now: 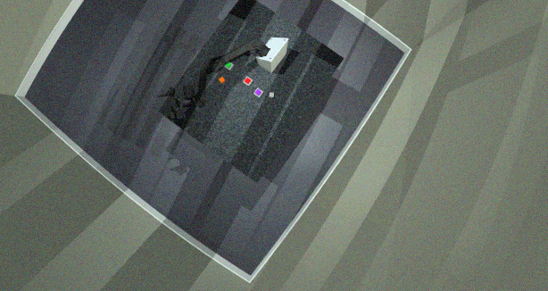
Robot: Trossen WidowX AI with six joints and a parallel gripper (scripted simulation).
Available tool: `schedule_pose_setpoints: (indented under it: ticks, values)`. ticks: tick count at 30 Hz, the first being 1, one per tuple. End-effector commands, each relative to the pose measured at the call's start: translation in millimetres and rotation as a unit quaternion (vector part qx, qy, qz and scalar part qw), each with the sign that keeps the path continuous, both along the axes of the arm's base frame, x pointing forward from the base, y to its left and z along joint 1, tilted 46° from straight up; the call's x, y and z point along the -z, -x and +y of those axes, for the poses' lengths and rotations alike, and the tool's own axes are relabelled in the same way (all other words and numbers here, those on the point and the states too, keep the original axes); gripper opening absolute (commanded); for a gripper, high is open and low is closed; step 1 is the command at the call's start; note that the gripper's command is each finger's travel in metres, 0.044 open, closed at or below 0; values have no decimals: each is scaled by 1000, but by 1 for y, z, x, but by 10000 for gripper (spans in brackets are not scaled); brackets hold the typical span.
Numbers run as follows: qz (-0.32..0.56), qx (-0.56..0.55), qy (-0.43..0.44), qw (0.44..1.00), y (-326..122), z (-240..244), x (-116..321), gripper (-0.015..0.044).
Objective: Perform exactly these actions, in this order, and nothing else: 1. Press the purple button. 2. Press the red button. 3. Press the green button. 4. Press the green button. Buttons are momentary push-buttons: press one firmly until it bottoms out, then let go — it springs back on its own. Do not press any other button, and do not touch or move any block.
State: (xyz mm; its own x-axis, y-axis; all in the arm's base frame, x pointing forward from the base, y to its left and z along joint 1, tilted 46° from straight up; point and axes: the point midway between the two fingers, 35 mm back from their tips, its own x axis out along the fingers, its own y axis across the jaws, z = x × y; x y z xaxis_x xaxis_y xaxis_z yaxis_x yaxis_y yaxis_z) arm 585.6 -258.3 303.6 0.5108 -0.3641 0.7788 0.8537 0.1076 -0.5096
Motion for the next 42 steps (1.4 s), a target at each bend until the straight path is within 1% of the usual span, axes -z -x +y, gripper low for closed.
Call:
schedule_pose_setpoints:
  ticks: [1,2,4,7,10,13,17,20,23,26,29,34,39,42]
  values:
    - [7,-7,-9,1000,-4,2,3,400]
    - [27,-29,-34,999,-16,9,13,400]
    - [102,-98,-131,981,-52,37,53,400]
    - [151,-134,-197,959,-70,61,84,400]
    - [218,-169,-286,917,-84,97,131,400]
    - [289,-185,-380,859,-85,140,186,400]
    - [373,-169,-486,772,-61,196,255,400]
    - [424,-133,-547,710,-27,232,299,400]
    - [467,-80,-593,651,18,263,337,400]
    - [502,-12,-623,600,73,286,365,400]
    - [527,68,-637,559,134,301,383,400]
    - [548,214,-620,519,242,307,388,400]
    - [542,352,-558,520,339,292,361,400]
    - [540,364,-550,522,347,290,357,400]
